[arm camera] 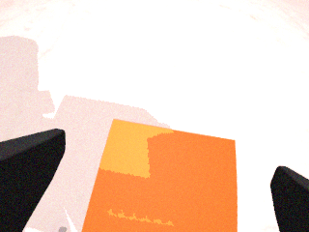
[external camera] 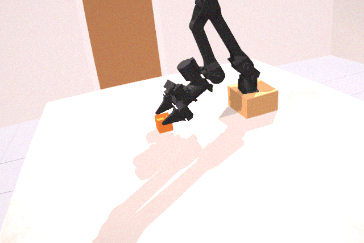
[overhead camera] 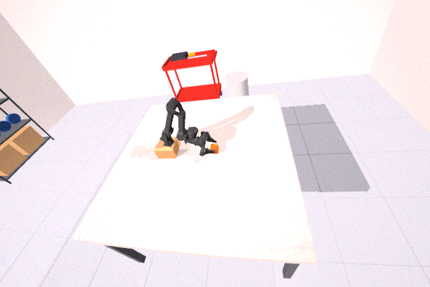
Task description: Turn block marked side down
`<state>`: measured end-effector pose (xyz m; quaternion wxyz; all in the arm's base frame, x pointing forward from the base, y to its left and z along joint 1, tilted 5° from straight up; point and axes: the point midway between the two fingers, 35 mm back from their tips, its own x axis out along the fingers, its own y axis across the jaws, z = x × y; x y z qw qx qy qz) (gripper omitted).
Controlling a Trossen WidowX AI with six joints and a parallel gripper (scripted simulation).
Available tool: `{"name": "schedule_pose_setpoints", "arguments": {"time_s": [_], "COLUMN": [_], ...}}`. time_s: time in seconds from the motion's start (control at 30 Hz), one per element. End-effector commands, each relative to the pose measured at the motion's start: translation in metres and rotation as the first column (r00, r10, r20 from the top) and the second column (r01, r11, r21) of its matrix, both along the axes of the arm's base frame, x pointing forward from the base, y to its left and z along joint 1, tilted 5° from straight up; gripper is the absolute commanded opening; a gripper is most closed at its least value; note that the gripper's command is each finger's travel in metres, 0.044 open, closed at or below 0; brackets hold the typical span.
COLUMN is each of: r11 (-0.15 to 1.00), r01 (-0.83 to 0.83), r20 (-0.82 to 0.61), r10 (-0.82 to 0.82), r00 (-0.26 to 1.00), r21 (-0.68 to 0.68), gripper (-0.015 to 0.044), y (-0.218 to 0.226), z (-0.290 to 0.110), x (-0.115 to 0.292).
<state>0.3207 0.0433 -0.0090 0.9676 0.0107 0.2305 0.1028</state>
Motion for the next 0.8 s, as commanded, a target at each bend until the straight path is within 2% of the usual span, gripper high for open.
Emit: {"name": "schedule_pose_setpoints", "arguments": {"time_s": [0.0,0.3,0.53,0.77], "r11": [1.0,1.0,0.999,0.996], "r01": [-0.001,-0.002,-0.018,-0.049], "r20": [0.001,-0.019,-0.225,-0.423], "r10": [0.001,0.002,0.008,0.013], "r00": [1.0,1.0,0.974,0.906], "r21": [0.005,0.0,-0.044,-0.076], "gripper": [0.044,0.044,0.044,0.044], "y": [0.0,0.0,-0.002,-0.007], "z": [0.0,0.0,0.011,0.056], "x": [0.0,0.002,0.015,-0.009]}}
